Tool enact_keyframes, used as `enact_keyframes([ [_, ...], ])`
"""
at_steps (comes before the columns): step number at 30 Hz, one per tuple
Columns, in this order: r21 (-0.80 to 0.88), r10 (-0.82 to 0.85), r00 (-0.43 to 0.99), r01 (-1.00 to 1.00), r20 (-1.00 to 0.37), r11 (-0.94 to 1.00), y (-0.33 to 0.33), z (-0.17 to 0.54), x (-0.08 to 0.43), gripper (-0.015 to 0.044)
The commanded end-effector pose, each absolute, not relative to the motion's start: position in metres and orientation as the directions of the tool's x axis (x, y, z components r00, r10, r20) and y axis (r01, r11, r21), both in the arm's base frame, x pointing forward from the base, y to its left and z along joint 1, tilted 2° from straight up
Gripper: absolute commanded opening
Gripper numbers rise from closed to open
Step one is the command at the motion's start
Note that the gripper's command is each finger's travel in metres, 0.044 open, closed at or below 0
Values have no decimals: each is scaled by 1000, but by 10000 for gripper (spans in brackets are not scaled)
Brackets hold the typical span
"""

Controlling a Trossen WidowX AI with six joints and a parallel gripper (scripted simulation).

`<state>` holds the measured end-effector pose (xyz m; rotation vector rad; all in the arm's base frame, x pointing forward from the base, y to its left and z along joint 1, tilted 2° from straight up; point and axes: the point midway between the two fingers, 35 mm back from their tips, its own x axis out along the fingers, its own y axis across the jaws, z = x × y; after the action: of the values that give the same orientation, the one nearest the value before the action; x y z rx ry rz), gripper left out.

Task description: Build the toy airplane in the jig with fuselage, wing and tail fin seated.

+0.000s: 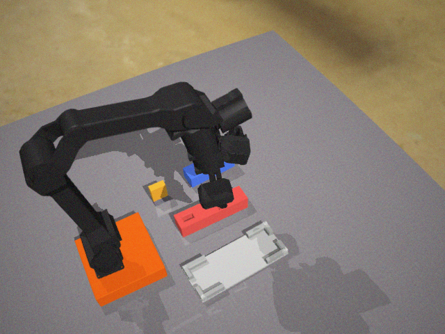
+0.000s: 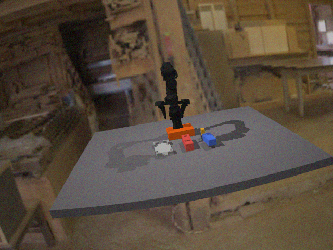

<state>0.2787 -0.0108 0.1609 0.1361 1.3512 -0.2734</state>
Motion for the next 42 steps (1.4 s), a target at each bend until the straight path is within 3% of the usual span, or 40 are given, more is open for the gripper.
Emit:
enact_keyframes([
  [1, -25, -25, 12, -42, -1000, 999, 39, 116, 279, 440],
  [14, -20, -20, 0, -62, -1000, 998, 42, 113, 278, 440],
  [20, -20, -20, -1, -62, -1000, 998, 41, 62, 278, 440],
  [42, -20, -20, -1, -62, -1000, 998, 40, 33, 279, 440],
])
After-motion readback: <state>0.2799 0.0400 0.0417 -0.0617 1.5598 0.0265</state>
